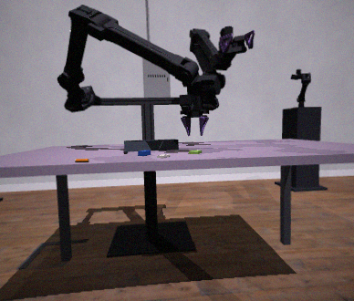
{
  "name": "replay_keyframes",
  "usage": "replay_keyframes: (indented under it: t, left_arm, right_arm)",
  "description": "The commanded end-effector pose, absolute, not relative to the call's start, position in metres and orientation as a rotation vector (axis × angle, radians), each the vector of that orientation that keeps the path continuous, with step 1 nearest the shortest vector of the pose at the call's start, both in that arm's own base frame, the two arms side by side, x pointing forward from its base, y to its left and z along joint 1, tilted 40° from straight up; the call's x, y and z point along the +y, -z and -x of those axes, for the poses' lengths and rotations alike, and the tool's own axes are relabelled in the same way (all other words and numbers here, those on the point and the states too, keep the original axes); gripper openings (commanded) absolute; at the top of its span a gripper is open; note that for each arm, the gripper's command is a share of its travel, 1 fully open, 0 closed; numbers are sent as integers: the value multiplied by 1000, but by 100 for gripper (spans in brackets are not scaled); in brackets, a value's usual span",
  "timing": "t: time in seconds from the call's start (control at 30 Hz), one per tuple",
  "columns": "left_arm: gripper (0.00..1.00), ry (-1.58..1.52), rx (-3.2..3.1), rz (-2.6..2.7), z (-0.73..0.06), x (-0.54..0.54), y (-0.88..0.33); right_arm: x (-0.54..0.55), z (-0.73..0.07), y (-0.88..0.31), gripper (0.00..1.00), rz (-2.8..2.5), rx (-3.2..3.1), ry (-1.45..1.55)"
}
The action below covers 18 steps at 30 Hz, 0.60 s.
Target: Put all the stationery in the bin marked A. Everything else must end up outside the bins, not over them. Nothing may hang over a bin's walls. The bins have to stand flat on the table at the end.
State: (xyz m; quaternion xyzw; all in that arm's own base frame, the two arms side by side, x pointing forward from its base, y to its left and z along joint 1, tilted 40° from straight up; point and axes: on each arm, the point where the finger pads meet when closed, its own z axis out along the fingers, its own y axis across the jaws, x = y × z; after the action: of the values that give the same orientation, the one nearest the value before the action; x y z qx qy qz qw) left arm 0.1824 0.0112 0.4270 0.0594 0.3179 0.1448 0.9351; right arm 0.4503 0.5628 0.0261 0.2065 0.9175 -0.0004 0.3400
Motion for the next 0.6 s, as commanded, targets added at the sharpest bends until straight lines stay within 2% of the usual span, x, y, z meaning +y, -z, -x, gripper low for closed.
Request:
replay_keyframes:
  t: [0.0,0.57]
  left_arm:
    - [100,-303,615,-120,-175,11,-436]
    - [100,-303,615,-120,-175,11,-436]
  right_arm:
    - [573,-446,-58,53,-524,2382,-43]
    - [572,-459,-70,53,-548,2369,-63]
